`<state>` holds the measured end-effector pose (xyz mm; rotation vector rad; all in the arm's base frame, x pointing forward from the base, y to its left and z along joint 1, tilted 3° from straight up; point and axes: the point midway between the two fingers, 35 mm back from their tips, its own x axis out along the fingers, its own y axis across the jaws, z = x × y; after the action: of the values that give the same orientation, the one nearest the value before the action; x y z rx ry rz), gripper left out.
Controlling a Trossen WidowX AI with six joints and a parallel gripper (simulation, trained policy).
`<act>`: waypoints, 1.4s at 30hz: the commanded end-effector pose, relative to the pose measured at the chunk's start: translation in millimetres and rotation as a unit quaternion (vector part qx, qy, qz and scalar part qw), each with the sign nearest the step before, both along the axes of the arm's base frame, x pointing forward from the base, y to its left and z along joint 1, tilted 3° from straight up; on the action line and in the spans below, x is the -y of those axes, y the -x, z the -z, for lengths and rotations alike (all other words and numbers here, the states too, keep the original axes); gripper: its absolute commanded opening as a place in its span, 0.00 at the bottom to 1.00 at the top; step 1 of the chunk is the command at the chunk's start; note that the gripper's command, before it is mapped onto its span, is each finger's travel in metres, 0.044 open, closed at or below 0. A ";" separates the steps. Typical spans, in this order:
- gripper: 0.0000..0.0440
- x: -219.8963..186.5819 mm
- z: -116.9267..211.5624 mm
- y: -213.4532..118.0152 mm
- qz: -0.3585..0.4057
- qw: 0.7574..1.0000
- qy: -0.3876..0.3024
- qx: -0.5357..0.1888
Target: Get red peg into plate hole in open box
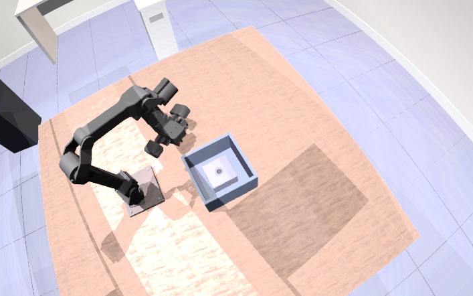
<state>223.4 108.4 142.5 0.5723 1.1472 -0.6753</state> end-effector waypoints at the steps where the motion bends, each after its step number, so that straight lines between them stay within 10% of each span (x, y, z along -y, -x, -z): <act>1: 0.00 12.4 -7.1 -16.0 0.025 1.000 0.005 0.015; 42: 0.03 119.2 56.9 -108.0 -0.006 1.000 0.001 -0.022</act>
<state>331.6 -9.7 98.8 0.5717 1.1457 -0.7105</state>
